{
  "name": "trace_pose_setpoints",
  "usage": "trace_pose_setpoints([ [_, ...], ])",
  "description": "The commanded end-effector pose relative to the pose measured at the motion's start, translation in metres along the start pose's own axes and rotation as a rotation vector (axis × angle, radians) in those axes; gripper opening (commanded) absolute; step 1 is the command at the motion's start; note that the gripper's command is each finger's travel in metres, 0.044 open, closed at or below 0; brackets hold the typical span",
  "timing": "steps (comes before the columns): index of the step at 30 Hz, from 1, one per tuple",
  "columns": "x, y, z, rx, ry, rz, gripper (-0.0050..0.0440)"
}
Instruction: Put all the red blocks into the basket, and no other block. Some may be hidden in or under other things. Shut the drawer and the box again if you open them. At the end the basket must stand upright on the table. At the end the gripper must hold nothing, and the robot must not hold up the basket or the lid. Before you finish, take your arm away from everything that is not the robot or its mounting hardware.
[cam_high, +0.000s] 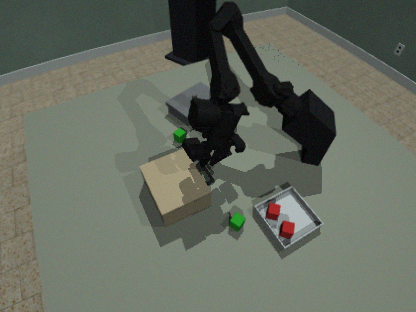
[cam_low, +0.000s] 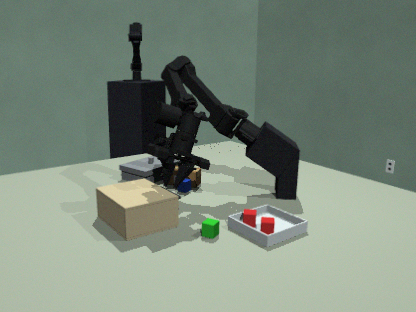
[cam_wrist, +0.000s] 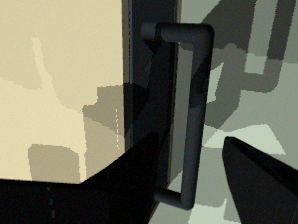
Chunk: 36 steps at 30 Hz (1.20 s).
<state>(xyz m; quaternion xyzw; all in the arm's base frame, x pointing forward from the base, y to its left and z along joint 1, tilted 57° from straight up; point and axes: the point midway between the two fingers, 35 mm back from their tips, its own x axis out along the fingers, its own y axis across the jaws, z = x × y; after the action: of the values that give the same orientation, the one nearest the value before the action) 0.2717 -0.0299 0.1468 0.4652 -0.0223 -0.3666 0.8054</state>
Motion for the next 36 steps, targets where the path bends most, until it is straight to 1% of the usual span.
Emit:
trace_pose_setpoints([
  [1,0.012,-0.004,-0.001,-0.011,0.000,-0.006,0.0148],
  [9,0.034,-0.004,-0.001,-0.011,0.000,-0.006,0.0148],
  [16,0.034,-0.004,-0.001,-0.011,0.000,-0.006,0.0148],
  [17,0.034,-0.004,-0.001,-0.011,0.000,-0.006,0.0000],
  [34,0.034,-0.004,-0.001,-0.011,0.000,-0.006,0.0000],
  [36,0.032,-0.009,-0.001,-0.011,0.000,-0.006,0.0000],
])
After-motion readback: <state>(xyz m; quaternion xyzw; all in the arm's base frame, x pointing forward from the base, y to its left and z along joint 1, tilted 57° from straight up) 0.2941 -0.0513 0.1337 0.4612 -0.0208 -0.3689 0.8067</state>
